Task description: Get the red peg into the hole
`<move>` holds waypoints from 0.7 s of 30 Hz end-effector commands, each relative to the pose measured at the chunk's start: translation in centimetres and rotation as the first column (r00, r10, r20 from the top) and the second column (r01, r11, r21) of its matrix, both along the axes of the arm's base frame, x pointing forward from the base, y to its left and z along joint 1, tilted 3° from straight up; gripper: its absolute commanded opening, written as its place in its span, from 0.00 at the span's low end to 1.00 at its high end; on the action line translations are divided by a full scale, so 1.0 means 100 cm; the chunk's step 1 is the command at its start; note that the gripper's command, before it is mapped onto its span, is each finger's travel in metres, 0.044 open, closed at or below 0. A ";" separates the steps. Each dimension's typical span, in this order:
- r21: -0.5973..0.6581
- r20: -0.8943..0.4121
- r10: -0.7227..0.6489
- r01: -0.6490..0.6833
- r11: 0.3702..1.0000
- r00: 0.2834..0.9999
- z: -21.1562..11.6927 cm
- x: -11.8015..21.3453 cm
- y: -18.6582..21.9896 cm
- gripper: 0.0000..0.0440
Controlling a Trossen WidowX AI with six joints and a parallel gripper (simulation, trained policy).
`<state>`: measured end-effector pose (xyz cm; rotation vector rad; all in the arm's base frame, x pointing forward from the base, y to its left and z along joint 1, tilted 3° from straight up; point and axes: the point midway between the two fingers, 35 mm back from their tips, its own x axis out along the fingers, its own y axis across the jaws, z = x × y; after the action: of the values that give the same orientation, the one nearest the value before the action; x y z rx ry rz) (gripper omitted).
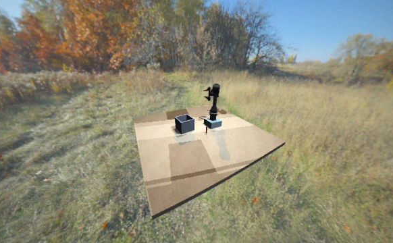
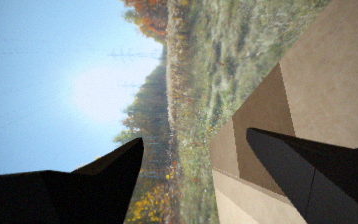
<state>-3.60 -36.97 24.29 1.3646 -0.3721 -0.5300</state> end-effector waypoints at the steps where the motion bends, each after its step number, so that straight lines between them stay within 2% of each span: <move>1: 0.003 -0.003 0.001 -0.001 1.000 1.000 0.000 0.002 -0.001 0.96; 2: 0.010 -0.004 0.007 -0.007 1.000 1.000 -0.001 0.006 -0.002 1.00; 12: 0.066 -0.032 0.141 -0.139 0.988 0.989 0.014 0.088 -0.009 1.00; 21: 0.070 -0.069 0.279 -0.274 0.959 0.958 0.044 0.176 0.009 1.00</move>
<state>11.48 -36.77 27.42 1.4326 -0.1319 -0.3868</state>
